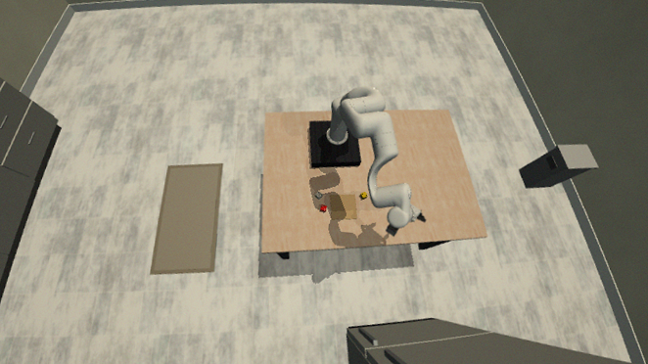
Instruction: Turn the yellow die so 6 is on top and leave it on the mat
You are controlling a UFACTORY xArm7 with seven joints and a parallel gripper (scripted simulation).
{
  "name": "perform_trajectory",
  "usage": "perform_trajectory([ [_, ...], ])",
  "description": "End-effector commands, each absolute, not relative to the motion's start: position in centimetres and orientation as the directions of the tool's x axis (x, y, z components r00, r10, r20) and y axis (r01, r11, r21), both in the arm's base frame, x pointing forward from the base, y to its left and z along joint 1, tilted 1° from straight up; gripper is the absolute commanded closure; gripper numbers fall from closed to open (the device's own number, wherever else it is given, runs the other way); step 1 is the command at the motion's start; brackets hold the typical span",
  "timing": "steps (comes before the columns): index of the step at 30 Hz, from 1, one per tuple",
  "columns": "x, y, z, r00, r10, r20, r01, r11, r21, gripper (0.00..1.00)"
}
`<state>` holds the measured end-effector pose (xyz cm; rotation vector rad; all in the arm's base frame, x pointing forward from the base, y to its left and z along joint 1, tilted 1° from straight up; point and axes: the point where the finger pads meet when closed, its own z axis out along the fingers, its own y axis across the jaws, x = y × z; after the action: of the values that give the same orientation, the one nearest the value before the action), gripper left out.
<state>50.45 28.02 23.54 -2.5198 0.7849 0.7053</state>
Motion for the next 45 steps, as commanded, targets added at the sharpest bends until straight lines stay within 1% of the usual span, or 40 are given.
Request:
perform_trajectory([
  [1,50.5,28.0,23.8,0.717,-0.404,-0.568,-0.61,-0.759,-0.23,0.0],
  [20,50.7,27.3,23.5,0.725,-0.408,-0.555,-0.606,-0.761,-0.232,0.0],
  [23,51.3,23.2,22.0,0.769,-0.422,-0.48,-0.578,-0.779,-0.242,0.0],
  [24,51.3,23.2,22.0,0.769,-0.422,-0.48,-0.578,-0.779,-0.242,0.0],
  [25,51.5,20.8,21.2,0.792,-0.425,-0.438,-0.56,-0.792,-0.244,0.0],
  [26,51.5,20.8,21.2,0.792,-0.425,-0.438,-0.56,-0.792,-0.244,0.0],
  [27,51.6,18.0,20.3,0.817,-0.425,-0.39,-0.536,-0.809,-0.242,0.0],
  [29,51.6,18.0,20.3,0.817,-0.425,-0.39,-0.536,-0.809,-0.242,0.0],
  [30,51.5,14.9,19.3,0.844,-0.419,-0.336,-0.506,-0.83,-0.236,0.0],
  [31,51.5,14.9,19.3,0.844,-0.419,-0.336,-0.506,-0.83,-0.236,0.0],
  [32,51.1,11.8,18.4,0.871,-0.404,-0.279,-0.469,-0.854,-0.225,0.0],
  [34,51.1,11.8,18.4,0.871,-0.404,-0.279,-0.469,-0.854,-0.225,0.0],
  [35,50.5,8.4,17.5,0.897,-0.381,-0.223,-0.425,-0.881,-0.207,0.0],
  [37,50.4,8.0,17.4,0.897,-0.381,-0.223,-0.425,-0.881,-0.207,0.0],
  [38,49.5,4.9,16.6,0.922,-0.347,-0.171,-0.376,-0.908,-0.184,0.0],
  [40,49.4,4.5,16.5,0.922,-0.347,-0.171,-0.376,-0.908,-0.184,0.0],
  [41,48.3,1.6,15.7,0.944,-0.304,-0.124,-0.322,-0.934,-0.158,0.0],
  [43,48.2,1.3,15.6,0.944,-0.304,-0.124,-0.322,-0.934,-0.158,0.0],
  [44,46.8,-1.6,14.8,0.963,-0.255,-0.085,-0.265,-0.956,-0.13,0.0],
  [45,46.8,-1.6,14.8,0.963,-0.255,-0.085,-0.265,-0.956,-0.13,0.0],
])
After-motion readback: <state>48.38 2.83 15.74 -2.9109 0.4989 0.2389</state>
